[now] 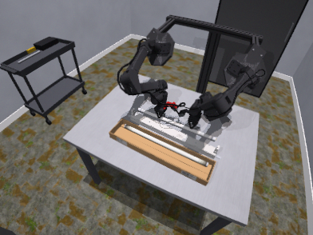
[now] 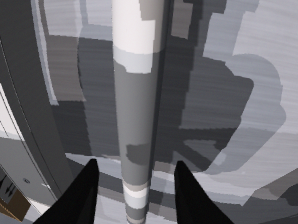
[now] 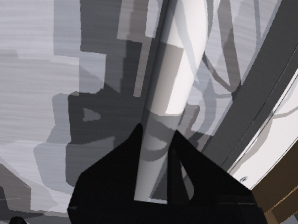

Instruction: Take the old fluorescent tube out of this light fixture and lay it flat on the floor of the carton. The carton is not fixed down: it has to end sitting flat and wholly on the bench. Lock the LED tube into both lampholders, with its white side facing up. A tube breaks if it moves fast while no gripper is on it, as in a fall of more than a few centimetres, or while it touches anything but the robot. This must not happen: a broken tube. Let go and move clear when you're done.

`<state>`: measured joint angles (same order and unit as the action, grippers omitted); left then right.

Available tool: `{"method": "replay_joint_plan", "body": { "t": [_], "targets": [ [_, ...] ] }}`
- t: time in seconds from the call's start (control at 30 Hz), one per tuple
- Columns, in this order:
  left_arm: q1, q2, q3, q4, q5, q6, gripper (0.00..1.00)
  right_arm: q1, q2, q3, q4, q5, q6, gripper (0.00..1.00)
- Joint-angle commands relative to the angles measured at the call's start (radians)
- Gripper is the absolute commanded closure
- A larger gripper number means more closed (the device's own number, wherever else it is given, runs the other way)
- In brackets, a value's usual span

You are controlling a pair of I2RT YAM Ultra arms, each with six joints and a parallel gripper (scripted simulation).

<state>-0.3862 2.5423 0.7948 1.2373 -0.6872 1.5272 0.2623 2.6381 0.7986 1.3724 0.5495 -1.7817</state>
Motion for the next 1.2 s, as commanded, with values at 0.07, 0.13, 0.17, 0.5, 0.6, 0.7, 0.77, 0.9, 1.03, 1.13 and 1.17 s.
{"method": "replay_joint_plan", "body": {
  "t": [0.07, 0.13, 0.17, 0.5, 0.6, 0.7, 0.77, 0.9, 1.03, 1.13, 1.17],
  "targets": [
    [-0.003, -0.015, -0.021, -0.018, 0.021, -0.013, 0.51, 0.015, 0.036, -0.007, -0.022, -0.022, -0.003, 0.89],
    [-0.009, -0.024, -0.037, -0.019, 0.023, -0.015, 0.51, 0.015, 0.036, -0.007, -0.022, -0.022, -0.003, 0.89],
    [-0.012, -0.039, -0.053, -0.02, 0.024, -0.017, 0.51, 0.015, 0.036, -0.007, -0.022, -0.022, -0.003, 0.89],
    [0.041, -0.1, -0.18, -0.08, 0.071, -0.084, 0.51, 0.015, 0.036, -0.007, -0.022, -0.022, -0.003, 0.89],
    [0.064, -0.148, -0.27, -0.115, 0.103, -0.13, 0.51, 0.015, 0.036, -0.007, -0.022, -0.022, -0.003, 0.89],
    [0.002, -0.228, -0.177, -0.109, 0.148, -0.144, 0.51, 0.015, 0.036, -0.007, -0.022, -0.022, -0.003, 0.89],
    [0.008, -0.188, -0.146, -0.294, 0.019, -0.132, 0.51, 0.015, 0.036, -0.007, -0.022, -0.022, -0.003, 0.89],
    [-0.02, -0.22, -0.078, -0.397, -0.008, -0.157, 0.51, 0.015, 0.036, -0.007, -0.022, -0.022, -0.003, 0.89],
    [-0.043, -0.244, -0.031, -0.453, -0.013, -0.18, 0.51, 0.015, 0.036, -0.007, -0.022, -0.022, -0.003, 0.89],
    [-0.053, -0.254, -0.009, -0.478, -0.016, -0.187, 0.51, 0.015, 0.036, -0.007, -0.022, -0.022, -0.003, 0.89],
    [-0.055, -0.256, -0.004, -0.484, -0.017, -0.189, 0.51, 0.015, 0.036, -0.007, -0.022, -0.022, -0.003, 0.89]
  ]
}}
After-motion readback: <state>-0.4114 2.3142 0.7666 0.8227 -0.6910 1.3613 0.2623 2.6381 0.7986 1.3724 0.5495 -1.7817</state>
